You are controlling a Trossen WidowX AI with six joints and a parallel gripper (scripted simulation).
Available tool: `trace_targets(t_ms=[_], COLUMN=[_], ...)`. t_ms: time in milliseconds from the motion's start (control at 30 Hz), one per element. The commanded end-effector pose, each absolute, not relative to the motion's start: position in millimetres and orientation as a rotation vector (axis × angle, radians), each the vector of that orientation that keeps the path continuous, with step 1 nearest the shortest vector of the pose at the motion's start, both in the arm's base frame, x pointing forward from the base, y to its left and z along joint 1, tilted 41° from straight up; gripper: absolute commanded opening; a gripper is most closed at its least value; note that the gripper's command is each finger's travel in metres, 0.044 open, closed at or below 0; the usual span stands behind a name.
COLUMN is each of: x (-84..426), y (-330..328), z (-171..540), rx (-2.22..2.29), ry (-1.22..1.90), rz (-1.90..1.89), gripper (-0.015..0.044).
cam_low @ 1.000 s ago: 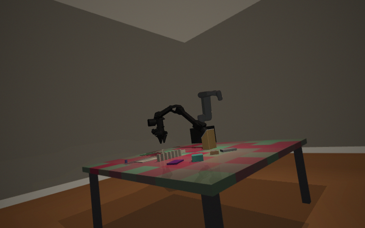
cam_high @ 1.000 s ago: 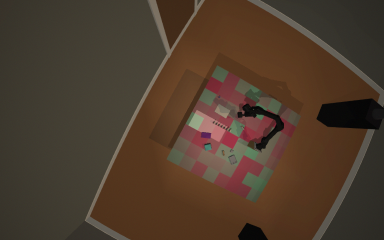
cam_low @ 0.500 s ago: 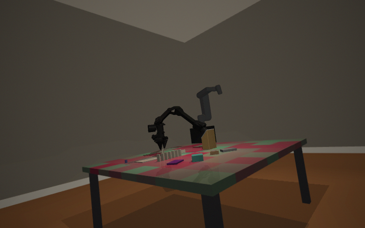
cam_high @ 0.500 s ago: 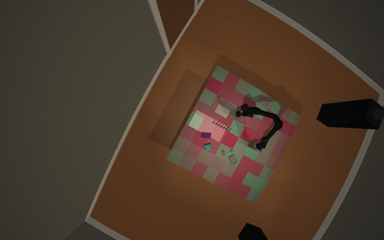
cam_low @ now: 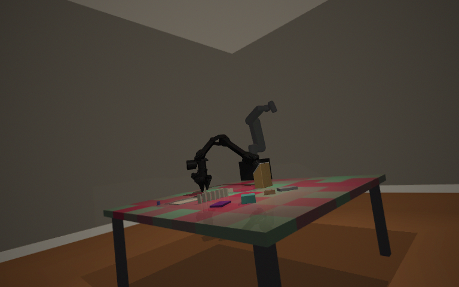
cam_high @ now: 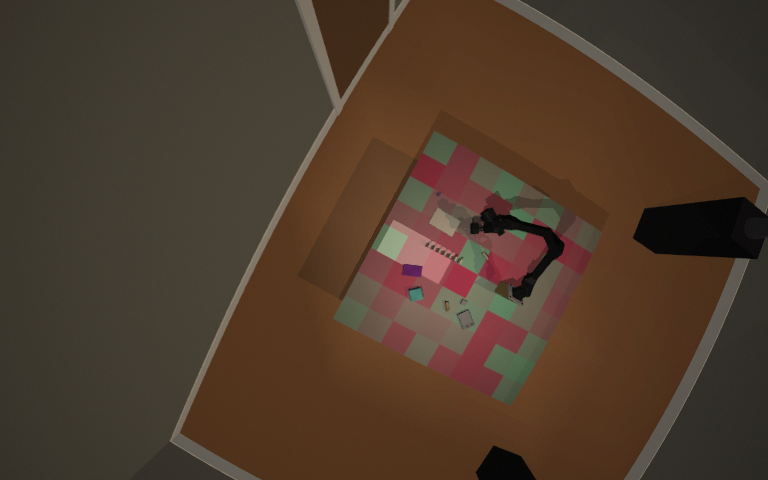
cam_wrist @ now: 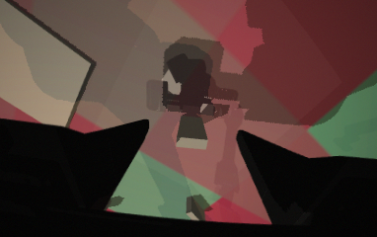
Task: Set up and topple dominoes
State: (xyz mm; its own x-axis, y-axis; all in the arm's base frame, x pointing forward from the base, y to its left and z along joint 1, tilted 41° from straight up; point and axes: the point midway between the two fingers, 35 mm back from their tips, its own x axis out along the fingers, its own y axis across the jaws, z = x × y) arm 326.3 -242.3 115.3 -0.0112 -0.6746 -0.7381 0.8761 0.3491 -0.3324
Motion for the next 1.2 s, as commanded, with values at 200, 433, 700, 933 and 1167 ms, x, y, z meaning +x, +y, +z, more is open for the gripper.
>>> trace_targets(t_ms=[200, 433, 700, 933, 1167], x=[326.2, 326.2, 326.2, 333.9, 327.7], y=[-242.9, -242.9, -242.9, -180.7, -153.2], z=[109.6, 109.6, 109.6, 177.8, 209.6], rx=[0.251, 0.251, 0.251, 0.262, 0.259], ry=[0.993, 0.993, 0.993, 0.997, 0.994], rz=[-1.239, -1.239, -1.239, -1.239, -1.242], gripper=[0.0230, 0.0107, 0.0107, 0.0107, 0.0107])
